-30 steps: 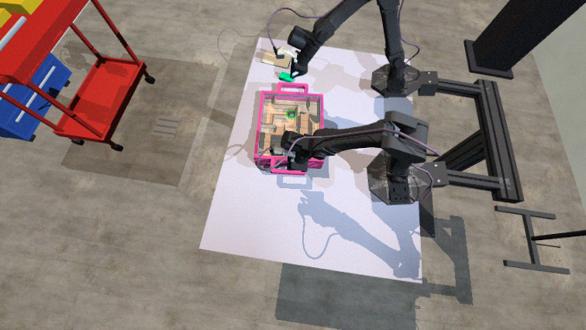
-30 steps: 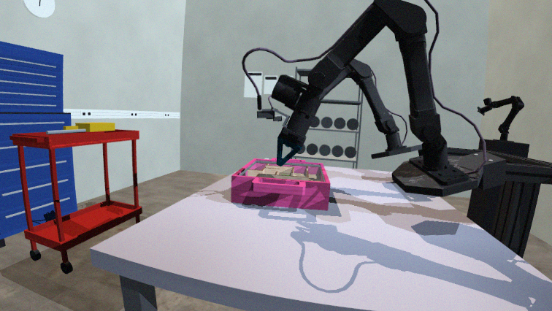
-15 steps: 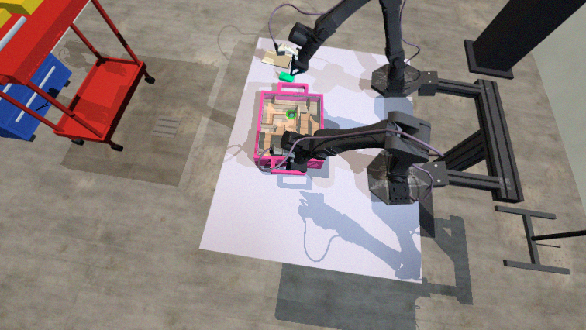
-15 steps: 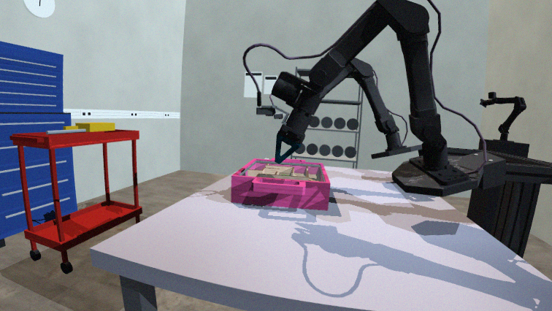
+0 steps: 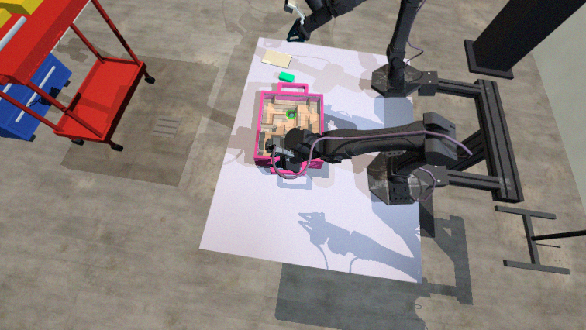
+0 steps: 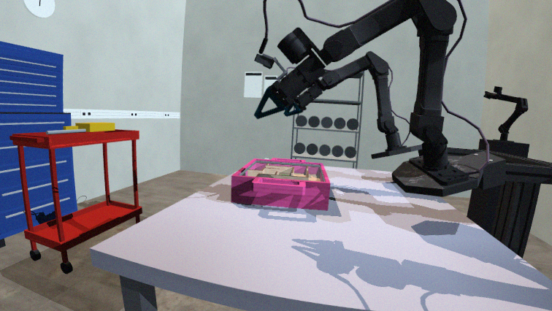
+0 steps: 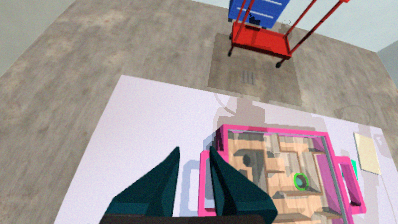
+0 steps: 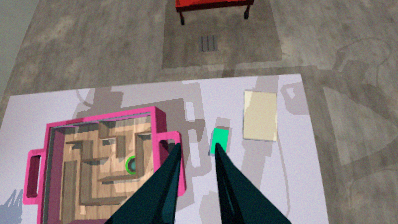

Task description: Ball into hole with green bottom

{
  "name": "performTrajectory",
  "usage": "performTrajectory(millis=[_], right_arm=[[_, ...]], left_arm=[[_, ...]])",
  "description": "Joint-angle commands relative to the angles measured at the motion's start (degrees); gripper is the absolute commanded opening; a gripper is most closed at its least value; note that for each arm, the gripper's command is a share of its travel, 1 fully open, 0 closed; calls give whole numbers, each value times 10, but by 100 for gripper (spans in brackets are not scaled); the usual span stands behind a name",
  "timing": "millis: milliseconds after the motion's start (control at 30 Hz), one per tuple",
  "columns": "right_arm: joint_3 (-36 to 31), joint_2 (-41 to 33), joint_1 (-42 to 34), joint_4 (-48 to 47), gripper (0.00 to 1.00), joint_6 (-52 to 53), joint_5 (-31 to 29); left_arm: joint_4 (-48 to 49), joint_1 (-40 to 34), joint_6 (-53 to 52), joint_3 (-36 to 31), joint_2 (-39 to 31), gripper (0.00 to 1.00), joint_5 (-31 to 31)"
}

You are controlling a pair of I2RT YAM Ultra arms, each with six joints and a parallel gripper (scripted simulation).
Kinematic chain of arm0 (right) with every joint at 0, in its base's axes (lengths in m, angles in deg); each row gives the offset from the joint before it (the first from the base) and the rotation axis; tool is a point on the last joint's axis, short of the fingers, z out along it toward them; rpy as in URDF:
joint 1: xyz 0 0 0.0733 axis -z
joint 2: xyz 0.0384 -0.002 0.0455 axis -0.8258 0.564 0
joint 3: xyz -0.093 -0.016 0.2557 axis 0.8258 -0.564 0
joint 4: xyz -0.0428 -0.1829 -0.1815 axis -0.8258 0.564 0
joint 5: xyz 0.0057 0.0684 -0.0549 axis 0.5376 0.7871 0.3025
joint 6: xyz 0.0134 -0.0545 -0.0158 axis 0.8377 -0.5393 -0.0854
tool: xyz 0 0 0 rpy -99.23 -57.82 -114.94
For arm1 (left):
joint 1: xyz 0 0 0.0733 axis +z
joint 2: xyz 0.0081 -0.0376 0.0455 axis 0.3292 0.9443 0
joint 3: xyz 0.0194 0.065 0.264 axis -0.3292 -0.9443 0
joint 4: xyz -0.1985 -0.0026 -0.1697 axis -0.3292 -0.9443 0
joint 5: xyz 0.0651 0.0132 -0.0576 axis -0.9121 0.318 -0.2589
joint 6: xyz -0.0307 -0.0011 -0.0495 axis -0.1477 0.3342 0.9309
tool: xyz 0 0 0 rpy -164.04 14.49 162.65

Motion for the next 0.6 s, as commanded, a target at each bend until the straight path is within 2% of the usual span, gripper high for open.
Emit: performTrajectory(millis=[0,300,567], right_arm=[[-24,-39,14,-23,34,-5,22],[-70,-185,74,-91,34,-13,65],[-88,-231,98,-92,34,-10,77]], left_arm=[[25,14,-9,14,-39,34,25],[92,60,-26,19,-147,34,73],[78,77,-25,29,-176,34,83]])
